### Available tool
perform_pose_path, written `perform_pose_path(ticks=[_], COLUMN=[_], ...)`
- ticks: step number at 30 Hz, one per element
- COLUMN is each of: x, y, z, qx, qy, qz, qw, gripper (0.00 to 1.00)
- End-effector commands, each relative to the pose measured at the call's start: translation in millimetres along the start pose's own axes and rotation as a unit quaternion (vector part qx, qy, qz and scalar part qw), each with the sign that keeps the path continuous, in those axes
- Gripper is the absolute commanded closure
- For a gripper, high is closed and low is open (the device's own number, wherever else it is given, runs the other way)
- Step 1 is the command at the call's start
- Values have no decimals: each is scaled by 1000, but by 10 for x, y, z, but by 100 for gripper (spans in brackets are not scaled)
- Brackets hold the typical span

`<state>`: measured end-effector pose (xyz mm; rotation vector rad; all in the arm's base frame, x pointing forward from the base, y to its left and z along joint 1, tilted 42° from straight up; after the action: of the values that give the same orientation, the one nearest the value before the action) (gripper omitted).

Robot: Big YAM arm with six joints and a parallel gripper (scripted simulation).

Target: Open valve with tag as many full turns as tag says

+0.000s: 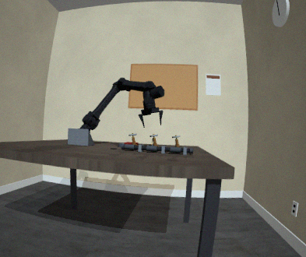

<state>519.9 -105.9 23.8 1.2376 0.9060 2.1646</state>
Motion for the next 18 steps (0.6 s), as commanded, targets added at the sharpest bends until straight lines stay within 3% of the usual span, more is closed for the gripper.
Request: perform_pose_path(ticks=[1, 18], x=[-9, 1], y=[-1, -274], z=[27, 23], qx=[-3, 2], qy=[-7, -8], qz=[-6, 0], qw=[1000, 1000], gripper=[0, 0])
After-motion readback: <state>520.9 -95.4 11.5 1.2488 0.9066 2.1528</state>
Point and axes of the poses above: the point where the finger pads meet when closed, its own y axis back along the fingers, its own z axis across the jaws, x = y × z, the point moved 6 cm from there along y, back along the fingers, and after that the axes turned 14 degrees about y, right-handed, at the moved point
